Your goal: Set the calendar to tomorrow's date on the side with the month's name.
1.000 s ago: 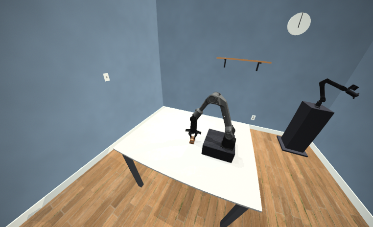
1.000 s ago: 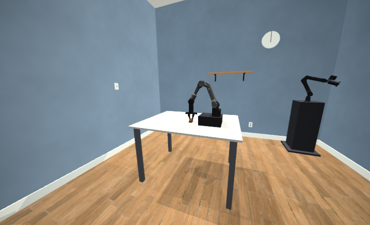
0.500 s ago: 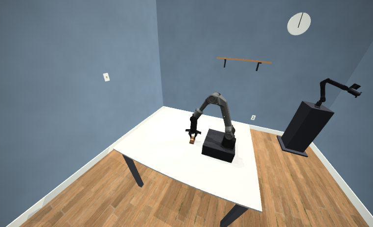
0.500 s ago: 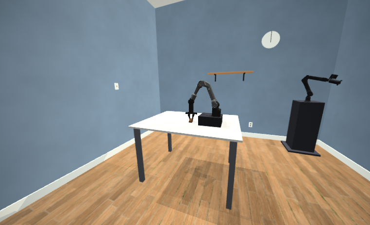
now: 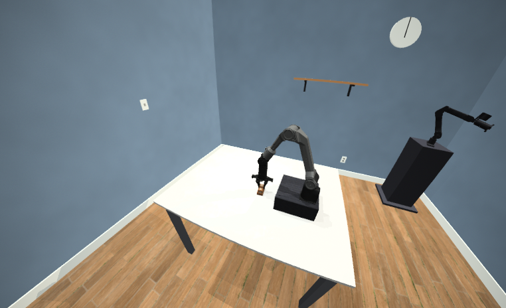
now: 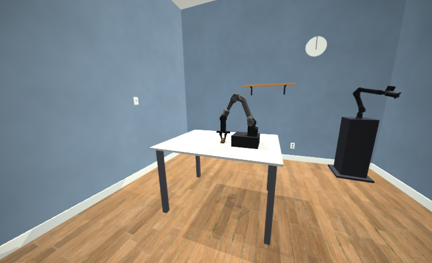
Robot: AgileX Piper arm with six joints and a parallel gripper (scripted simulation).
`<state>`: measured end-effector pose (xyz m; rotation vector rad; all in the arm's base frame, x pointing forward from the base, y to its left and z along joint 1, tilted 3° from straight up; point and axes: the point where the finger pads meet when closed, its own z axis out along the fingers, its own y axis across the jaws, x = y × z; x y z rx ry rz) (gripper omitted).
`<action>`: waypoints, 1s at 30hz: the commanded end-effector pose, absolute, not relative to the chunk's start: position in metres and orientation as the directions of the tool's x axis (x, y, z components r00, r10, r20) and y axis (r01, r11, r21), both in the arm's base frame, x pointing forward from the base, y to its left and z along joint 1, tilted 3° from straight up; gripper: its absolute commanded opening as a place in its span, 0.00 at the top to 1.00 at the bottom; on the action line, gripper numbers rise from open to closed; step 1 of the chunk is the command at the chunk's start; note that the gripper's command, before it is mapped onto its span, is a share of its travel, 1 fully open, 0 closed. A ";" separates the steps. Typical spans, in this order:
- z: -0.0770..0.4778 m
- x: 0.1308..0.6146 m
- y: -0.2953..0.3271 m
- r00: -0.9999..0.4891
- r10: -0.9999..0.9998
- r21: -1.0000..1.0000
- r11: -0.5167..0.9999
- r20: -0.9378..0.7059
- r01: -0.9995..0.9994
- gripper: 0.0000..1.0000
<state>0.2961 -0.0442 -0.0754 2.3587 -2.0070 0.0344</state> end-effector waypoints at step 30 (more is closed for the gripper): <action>0.021 0.297 -0.039 0.160 -0.986 0.019 -0.159 0.045 -0.987 0.66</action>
